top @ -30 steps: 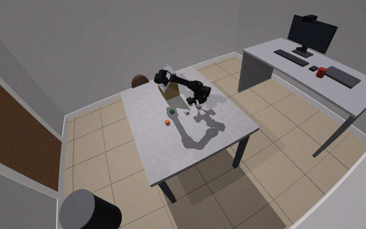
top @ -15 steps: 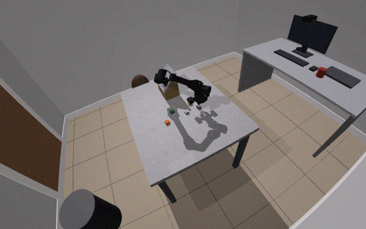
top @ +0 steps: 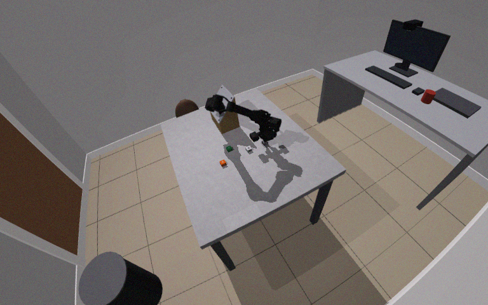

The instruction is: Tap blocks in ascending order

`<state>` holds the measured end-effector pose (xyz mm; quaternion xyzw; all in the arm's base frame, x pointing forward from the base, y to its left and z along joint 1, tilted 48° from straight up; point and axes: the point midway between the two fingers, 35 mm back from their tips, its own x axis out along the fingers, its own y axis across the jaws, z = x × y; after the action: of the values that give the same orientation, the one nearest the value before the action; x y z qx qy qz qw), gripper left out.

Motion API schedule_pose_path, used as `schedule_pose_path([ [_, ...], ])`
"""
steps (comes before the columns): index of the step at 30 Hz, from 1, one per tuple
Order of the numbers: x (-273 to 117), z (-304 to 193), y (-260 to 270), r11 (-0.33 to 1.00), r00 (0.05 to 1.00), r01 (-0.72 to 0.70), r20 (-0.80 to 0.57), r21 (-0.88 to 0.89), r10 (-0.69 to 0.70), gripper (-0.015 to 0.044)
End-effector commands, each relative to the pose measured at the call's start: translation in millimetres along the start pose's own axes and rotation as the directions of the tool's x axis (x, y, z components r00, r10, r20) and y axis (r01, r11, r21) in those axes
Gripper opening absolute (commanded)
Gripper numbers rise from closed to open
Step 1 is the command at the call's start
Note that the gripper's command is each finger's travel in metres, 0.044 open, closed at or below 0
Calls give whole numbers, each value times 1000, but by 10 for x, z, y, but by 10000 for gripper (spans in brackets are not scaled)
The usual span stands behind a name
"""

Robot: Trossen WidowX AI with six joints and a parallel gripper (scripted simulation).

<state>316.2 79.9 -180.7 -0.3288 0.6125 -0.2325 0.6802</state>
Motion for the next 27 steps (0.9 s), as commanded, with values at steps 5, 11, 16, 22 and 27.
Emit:
schedule_pose_path([
  [5, 49, -5, -4, 1000, 1000, 5, 2, -5, -5, 20],
  [11, -255, -4, 2, 1000, 1000, 4, 2, -5, -4, 20],
  [16, -765, 17, 22, 1000, 1000, -2, 2, -5, 2, 20],
  [22, -1073, -5, 13, 1000, 1000, -1, 2, -5, 1, 20],
  [27, -1138, 269, -615, 1000, 1000, -26, 2, -12, 26, 20],
])
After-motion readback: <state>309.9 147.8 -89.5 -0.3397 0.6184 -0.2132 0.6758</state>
